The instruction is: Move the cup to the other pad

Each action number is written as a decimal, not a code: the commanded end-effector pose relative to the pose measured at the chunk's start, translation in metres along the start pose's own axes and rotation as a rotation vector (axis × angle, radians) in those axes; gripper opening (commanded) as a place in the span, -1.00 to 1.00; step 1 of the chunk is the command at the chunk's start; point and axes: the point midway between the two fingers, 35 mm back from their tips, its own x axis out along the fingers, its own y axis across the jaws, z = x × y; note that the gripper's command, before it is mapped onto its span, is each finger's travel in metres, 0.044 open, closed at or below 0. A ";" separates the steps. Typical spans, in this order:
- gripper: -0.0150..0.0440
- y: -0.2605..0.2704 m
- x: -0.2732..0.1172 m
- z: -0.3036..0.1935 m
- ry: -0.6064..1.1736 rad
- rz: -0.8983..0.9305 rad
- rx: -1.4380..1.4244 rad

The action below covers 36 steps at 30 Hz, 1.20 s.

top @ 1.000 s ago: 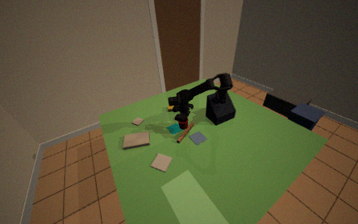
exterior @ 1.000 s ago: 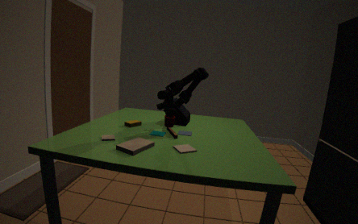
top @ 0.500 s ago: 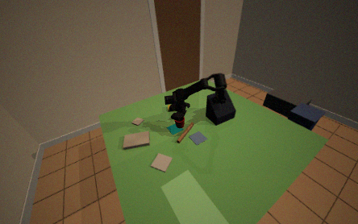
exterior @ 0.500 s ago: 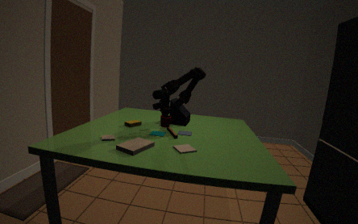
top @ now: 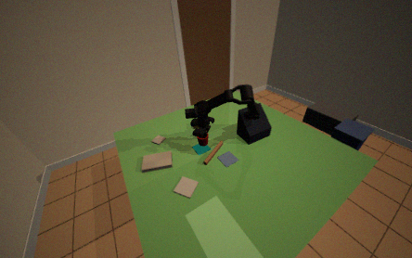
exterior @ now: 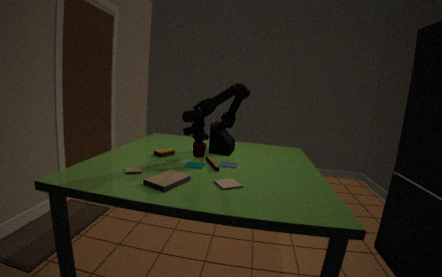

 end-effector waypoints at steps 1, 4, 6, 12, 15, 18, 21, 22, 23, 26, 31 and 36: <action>-0.49 -0.002 -0.001 0.009 -0.003 -0.001 0.000; -0.49 -0.002 -0.001 0.015 -0.004 -0.001 0.000; -0.49 -0.003 -0.001 0.017 -0.004 -0.001 0.000; -0.49 -0.002 0.007 0.017 -0.004 -0.001 0.000; -0.49 -0.002 0.012 0.017 -0.004 0.000 0.000; -0.49 -0.002 0.018 0.017 -0.003 0.000 0.000; -0.49 -0.002 0.023 0.018 -0.003 0.000 0.000; -0.49 -0.002 0.025 0.018 -0.003 0.000 0.000; -0.49 -0.002 0.027 0.018 -0.003 0.000 0.000; -0.49 -0.002 0.032 0.018 -0.003 0.000 0.000; -0.49 -0.002 0.041 0.018 -0.002 0.000 0.000; -0.49 -0.003 0.047 0.018 -0.002 0.001 0.000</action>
